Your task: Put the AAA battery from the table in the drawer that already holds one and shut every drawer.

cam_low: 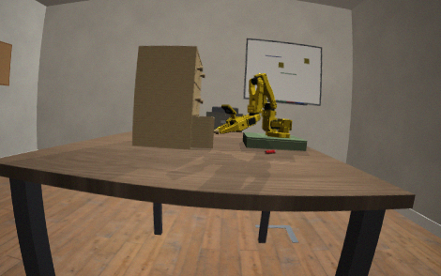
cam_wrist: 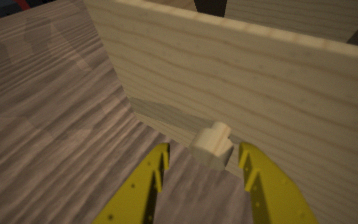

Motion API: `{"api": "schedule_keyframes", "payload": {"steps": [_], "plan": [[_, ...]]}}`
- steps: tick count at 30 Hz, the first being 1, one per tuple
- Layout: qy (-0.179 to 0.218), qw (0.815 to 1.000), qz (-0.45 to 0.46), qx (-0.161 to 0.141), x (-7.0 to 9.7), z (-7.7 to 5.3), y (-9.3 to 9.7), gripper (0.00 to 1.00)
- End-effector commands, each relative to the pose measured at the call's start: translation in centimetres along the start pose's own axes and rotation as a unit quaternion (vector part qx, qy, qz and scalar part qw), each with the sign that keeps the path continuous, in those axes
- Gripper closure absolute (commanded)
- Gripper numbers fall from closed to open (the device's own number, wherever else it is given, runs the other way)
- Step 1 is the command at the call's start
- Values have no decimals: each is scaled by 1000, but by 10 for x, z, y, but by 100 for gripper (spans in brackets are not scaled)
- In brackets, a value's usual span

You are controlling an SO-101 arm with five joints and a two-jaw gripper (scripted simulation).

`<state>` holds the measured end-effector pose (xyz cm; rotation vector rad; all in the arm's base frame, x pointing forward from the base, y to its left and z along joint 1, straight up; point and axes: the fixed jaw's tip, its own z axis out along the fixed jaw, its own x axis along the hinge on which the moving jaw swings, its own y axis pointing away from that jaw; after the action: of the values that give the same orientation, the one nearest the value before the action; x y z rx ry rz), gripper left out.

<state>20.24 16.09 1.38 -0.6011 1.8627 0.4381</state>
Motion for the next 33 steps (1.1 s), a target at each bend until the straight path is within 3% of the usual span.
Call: {"api": "schedule_keyframes", "payload": {"steps": [1, 33], "plan": [[-6, 1000, -1, 7, -3, 3, -4, 79], [-6, 1000, 2, 15, -4, 6, -8, 79]]}}
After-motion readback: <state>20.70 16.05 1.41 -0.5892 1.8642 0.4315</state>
